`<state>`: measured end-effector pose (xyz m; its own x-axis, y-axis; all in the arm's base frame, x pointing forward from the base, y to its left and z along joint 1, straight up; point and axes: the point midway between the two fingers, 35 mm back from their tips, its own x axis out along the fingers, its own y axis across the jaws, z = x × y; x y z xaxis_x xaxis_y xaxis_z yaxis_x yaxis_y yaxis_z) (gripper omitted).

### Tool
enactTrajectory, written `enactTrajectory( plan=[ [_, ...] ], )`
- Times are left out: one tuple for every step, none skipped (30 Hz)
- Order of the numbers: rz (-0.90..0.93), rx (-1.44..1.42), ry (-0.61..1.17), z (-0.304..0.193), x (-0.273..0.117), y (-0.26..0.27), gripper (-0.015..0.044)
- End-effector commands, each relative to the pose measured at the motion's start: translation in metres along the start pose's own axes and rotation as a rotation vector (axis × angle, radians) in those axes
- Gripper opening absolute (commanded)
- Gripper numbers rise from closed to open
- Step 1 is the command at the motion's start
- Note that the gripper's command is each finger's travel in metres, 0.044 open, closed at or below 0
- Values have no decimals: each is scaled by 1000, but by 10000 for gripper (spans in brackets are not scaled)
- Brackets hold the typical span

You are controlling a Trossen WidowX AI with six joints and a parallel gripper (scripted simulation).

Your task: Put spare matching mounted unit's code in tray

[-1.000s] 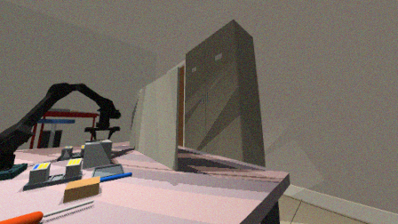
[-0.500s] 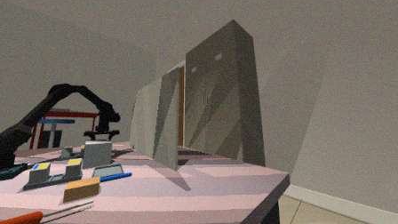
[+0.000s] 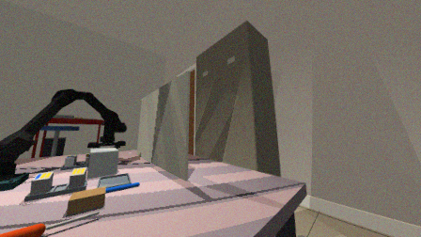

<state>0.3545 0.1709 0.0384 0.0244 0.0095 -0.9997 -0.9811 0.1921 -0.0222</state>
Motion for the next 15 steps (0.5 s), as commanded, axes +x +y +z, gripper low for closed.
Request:
enactTrajectory(
  plan=[
    [1,1,0,0,2,1,300],
    [0,0,0,0,0,0,274],
    [0,0,0,0,0,0,247],
    [0,0,0,0,0,0,221],
    [0,0,0,0,0,0,195],
    [0,0,0,0,0,0,169],
    [0,0,0,0,0,0,162],
    [0,0,0,0,0,0,155],
    [0,0,0,0,0,0,149],
    [0,0,0,0,0,0,142],
    [0,0,0,0,0,0,135],
    [0,0,0,0,0,0,129],
    [0,0,0,0,0,0,122],
    [0,0,0,0,0,0,96],
    [0,0,0,0,0,0,70]
  ],
)
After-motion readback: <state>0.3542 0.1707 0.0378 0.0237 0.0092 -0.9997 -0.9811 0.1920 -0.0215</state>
